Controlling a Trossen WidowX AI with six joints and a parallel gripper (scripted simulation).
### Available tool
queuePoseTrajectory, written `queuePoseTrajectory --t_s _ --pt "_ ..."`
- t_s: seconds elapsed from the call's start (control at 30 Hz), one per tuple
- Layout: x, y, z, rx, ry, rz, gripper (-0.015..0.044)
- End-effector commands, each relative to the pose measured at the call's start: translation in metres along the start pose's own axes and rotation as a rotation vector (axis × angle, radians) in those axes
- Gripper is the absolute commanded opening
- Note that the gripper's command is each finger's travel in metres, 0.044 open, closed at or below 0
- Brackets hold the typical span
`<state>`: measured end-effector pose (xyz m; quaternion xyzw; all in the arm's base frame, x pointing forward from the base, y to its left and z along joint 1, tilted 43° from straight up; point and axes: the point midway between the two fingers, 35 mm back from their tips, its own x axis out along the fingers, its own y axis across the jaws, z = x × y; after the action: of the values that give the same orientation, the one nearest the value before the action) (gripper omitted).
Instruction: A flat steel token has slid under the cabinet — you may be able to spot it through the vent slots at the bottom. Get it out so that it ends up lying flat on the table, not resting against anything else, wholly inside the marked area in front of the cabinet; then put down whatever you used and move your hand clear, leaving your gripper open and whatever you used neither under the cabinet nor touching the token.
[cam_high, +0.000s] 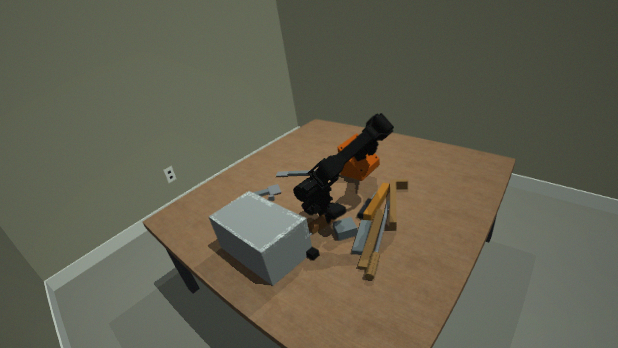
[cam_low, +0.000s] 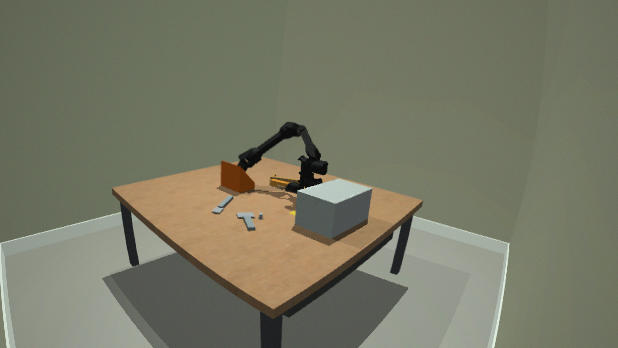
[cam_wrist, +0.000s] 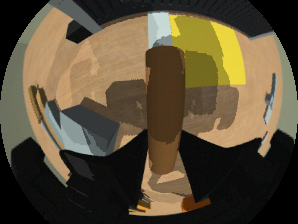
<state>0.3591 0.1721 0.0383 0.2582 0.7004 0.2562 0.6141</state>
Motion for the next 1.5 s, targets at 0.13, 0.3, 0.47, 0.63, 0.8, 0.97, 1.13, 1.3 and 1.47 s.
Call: queuePoseTrajectory --t_s 0.13,0.3,0.47,0.63,0.8,0.97,1.13,1.3,1.47 --pt "0.001 -0.001 -0.009 0.007 0.004 -0.001 0.0000" --pt "0.001 -0.001 -0.014 0.007 0.004 -0.001 0.0000" --pt "0.001 0.000 -0.019 0.007 0.004 -0.001 0.0000" --pt "0.001 0.000 -0.024 0.007 0.005 -0.001 0.0000" --pt "0.001 0.000 -0.029 0.008 0.005 -0.001 0.0000" --pt "0.001 0.000 -0.034 0.008 0.005 -0.001 0.0000" --pt "0.001 0.001 -0.039 0.008 0.005 -0.001 0.0000" --pt "0.001 0.001 -0.044 0.008 0.006 -0.001 0.0000" --pt "0.001 0.001 -0.050 0.008 0.006 -0.001 0.0000"
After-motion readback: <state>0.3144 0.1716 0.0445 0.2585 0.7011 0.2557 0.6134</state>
